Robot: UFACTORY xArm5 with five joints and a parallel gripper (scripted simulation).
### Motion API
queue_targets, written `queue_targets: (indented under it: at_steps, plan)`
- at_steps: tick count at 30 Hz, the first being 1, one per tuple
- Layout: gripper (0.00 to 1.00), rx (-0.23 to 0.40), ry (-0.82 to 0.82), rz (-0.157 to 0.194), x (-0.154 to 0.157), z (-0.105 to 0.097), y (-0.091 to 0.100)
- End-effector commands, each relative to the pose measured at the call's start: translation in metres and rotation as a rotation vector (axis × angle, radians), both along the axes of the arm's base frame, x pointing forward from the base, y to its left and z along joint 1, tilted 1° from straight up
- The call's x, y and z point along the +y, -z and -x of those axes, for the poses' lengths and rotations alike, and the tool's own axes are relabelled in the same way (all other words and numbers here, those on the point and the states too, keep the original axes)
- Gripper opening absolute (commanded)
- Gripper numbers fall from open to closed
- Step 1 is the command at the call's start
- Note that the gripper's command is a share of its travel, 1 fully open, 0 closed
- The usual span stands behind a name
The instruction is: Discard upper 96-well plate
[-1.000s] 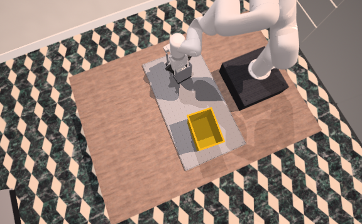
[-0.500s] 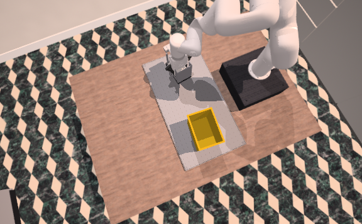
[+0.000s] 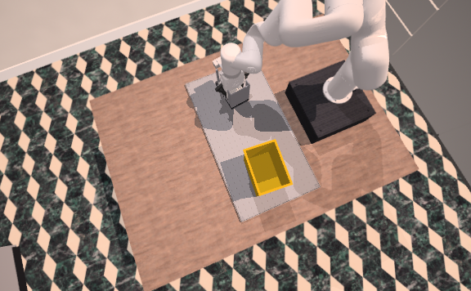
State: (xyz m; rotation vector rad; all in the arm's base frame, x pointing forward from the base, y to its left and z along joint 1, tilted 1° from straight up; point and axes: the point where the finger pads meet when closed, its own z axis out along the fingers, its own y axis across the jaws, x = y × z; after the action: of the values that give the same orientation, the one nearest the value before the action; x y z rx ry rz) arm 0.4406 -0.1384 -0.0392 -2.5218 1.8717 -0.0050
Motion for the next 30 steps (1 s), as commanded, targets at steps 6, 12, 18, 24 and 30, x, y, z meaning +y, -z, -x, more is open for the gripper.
queue_targets:
  at_steps: [6, 12, 18, 24, 30]
  plan:
    - [0.00, -0.004, 0.000, 0.001, 0.000, -0.001, -0.001]
    - [0.00, -0.004, 0.000, 0.001, -0.001, -0.001, -0.005]
    - [0.00, -0.004, 0.000, 0.001, -0.001, -0.001, -0.008]
    - [0.00, -0.004, 0.000, 0.001, -0.001, -0.001, -0.012]
    - [0.00, -0.004, 0.000, 0.001, -0.001, -0.001, -0.015]
